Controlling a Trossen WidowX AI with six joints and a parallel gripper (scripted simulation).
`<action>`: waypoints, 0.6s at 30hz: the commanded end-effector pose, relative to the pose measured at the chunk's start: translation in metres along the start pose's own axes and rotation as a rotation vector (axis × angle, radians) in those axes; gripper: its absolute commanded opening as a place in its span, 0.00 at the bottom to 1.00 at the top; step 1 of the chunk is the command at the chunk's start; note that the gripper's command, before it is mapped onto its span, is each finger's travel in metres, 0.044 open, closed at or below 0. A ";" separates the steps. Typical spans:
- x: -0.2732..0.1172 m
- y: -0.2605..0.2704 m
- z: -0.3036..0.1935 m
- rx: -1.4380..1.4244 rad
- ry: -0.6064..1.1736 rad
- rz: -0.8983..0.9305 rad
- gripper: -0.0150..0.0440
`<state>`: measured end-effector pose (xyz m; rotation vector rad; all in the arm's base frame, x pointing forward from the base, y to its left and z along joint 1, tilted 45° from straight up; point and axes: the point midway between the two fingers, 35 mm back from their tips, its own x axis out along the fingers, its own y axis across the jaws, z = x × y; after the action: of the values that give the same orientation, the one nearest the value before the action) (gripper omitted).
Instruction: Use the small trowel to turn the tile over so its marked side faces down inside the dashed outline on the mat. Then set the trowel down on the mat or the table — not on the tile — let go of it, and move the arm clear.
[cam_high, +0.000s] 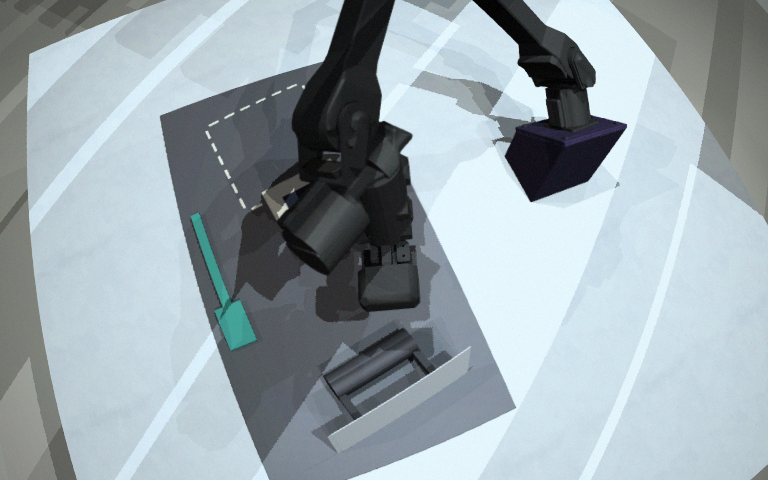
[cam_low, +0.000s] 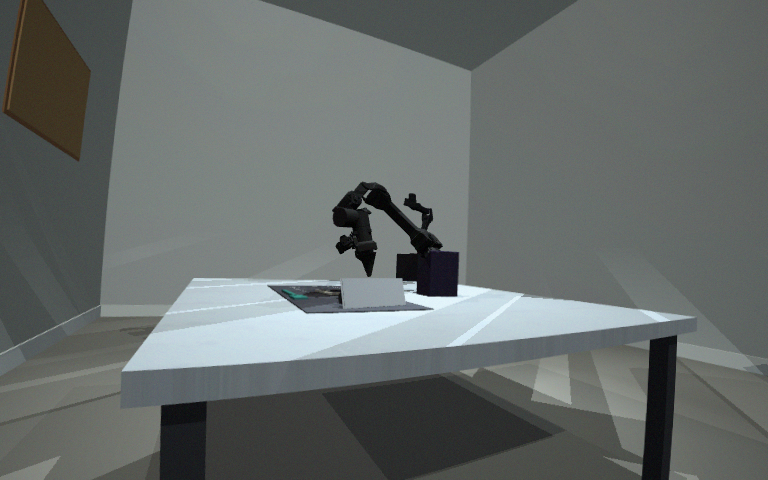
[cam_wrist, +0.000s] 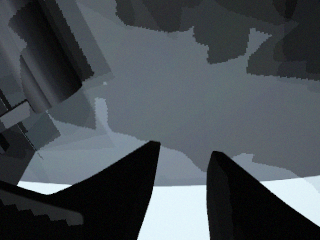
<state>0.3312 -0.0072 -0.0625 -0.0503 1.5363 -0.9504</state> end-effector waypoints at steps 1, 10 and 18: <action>0.003 0.011 -0.008 -0.093 -0.026 -0.027 0.42; 0.002 0.039 -0.026 -0.344 -0.108 -0.088 0.42; 0.002 0.059 -0.042 -0.544 -0.173 -0.145 0.42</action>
<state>0.3246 0.0493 -0.0970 -0.5625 1.5969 -0.6287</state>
